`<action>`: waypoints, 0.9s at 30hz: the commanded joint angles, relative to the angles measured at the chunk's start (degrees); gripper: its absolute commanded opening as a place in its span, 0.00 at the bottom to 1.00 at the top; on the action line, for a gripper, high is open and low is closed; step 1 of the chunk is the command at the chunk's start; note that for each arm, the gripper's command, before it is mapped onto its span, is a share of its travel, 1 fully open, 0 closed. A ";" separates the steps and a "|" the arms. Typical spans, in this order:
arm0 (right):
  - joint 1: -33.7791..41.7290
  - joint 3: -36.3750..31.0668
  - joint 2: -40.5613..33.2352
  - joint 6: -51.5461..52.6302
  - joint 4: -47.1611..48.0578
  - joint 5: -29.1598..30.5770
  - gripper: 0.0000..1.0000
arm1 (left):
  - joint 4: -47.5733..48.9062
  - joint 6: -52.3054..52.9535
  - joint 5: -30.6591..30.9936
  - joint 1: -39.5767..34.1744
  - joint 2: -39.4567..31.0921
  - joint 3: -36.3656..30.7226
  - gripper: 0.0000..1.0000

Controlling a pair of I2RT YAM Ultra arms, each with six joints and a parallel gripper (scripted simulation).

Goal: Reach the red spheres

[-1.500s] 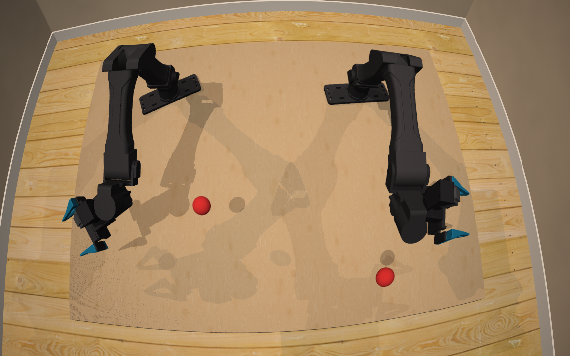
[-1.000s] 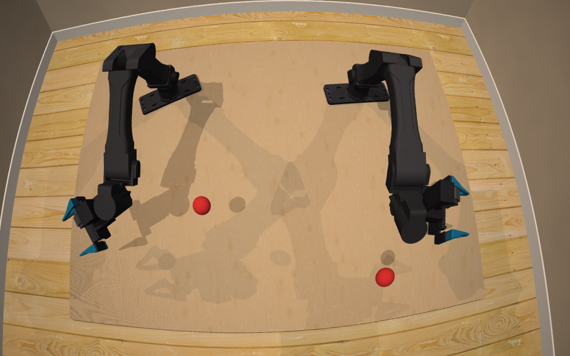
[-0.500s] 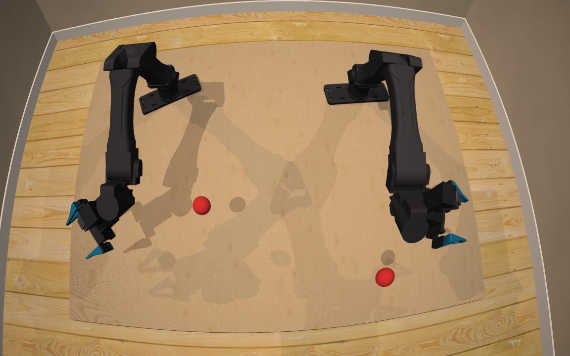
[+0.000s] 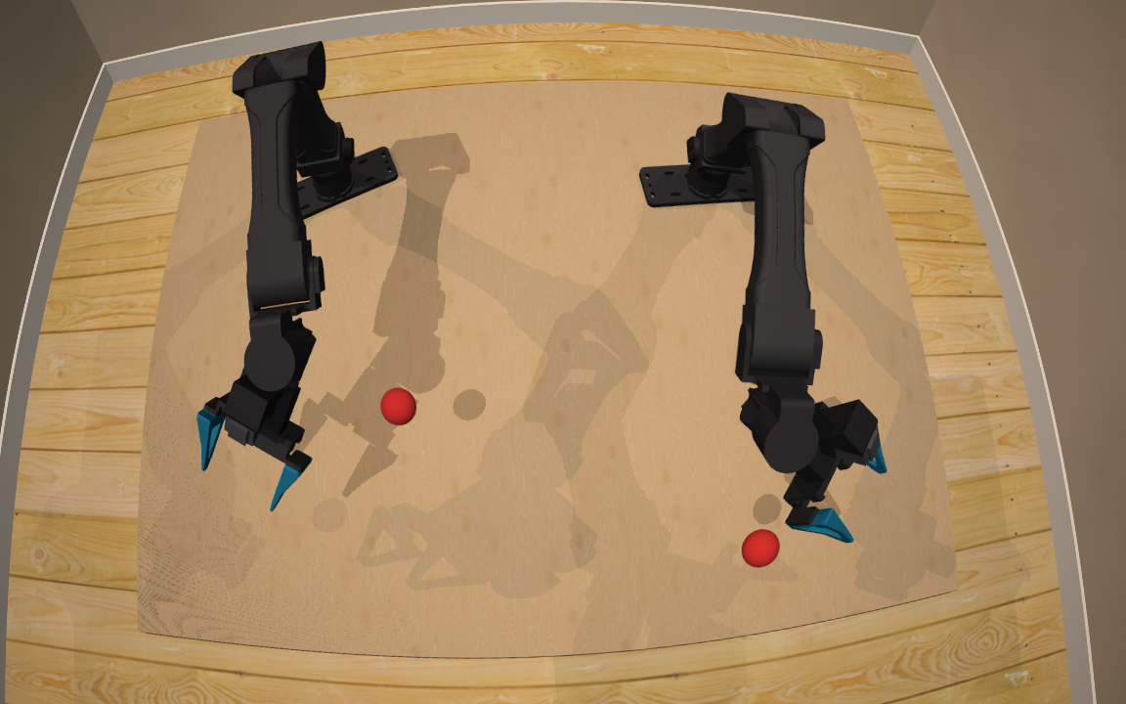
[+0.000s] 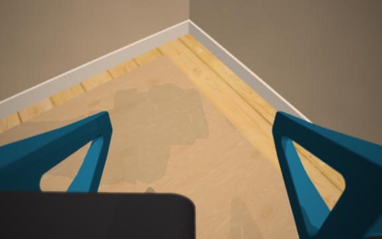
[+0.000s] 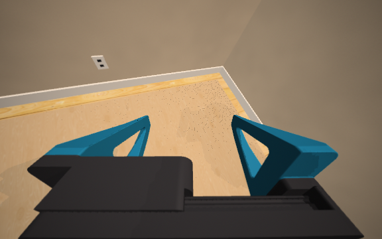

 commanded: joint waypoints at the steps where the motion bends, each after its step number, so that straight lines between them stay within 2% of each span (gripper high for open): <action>1: 2.98 -1.29 -4.65 -1.95 -4.96 -10.18 1.00 | 10.41 7.78 9.23 -1.92 -2.35 -2.50 1.00; 4: 5.45 -2.35 -7.50 -3.01 -8.13 -16.46 1.00 | 16.45 12.37 14.33 -3.28 -3.16 -4.70 1.00; 6: 5.45 -2.35 -7.50 -3.01 -8.13 -16.46 1.00 | 16.45 12.37 14.33 -3.28 -3.16 -4.70 1.00; 7: 6.22 -2.23 -8.27 -3.34 -9.67 -18.99 1.00 | 22.19 16.14 20.05 -2.66 -4.44 -8.06 1.00; 16: 11.18 -4.26 -13.98 -5.92 -16.43 -32.42 1.00 | 41.09 28.37 36.60 -4.00 -7.99 -17.95 1.00; 20: 12.24 -4.54 -15.05 -6.40 -17.93 -35.14 1.00 | 48.95 32.38 44.71 -2.82 -8.01 -21.34 1.00; 27: 12.59 -4.61 -15.39 -6.62 -18.49 -36.11 1.00 | 51.81 33.00 48.03 -2.19 -6.84 -21.33 1.00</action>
